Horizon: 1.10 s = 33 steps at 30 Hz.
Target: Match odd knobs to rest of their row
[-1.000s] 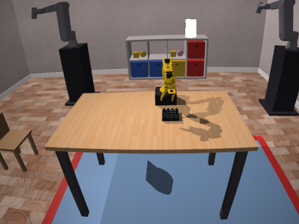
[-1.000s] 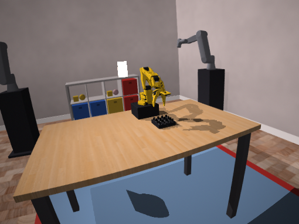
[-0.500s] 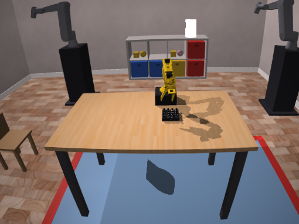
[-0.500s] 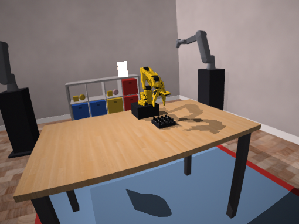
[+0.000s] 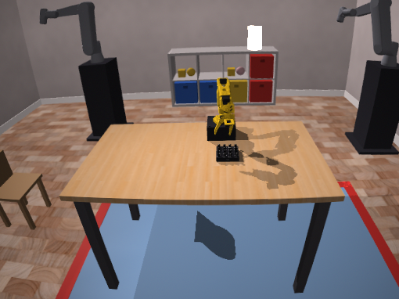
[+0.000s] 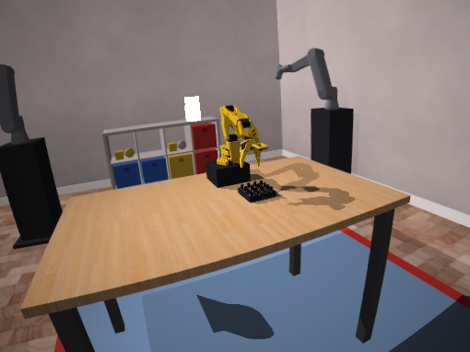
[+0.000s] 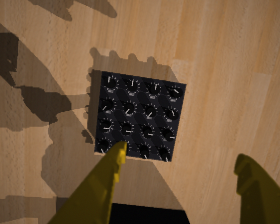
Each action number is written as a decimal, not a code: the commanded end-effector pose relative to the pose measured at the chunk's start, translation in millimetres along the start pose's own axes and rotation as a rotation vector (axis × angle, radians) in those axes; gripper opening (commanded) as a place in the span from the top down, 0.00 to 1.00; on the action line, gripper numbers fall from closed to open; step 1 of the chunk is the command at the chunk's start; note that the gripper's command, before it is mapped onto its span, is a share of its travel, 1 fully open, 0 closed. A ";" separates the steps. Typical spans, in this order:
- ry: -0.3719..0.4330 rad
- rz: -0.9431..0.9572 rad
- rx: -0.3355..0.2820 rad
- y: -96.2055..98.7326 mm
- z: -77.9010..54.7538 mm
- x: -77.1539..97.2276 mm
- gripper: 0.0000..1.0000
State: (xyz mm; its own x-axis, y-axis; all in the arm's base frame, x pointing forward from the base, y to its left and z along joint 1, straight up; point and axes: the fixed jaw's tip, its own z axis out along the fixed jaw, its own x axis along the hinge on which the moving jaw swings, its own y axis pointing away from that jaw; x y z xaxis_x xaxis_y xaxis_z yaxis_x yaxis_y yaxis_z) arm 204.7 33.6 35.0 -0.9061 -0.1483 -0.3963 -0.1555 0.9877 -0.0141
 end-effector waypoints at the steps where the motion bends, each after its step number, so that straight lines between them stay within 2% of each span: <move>1: -0.007 0.015 0.002 -1.3 0.4 -2.9 0.60; 22: -0.008 0.015 0.002 -1.3 0.4 -3.0 0.60; 33: -0.025 0.015 0.002 -1.4 0.0 -9.2 0.60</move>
State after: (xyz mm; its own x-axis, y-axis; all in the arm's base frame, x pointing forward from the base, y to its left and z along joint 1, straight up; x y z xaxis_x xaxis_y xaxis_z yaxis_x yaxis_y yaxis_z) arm 209.3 34.1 37.3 -0.9004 -0.1469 -0.4095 -0.1547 0.9879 -0.0142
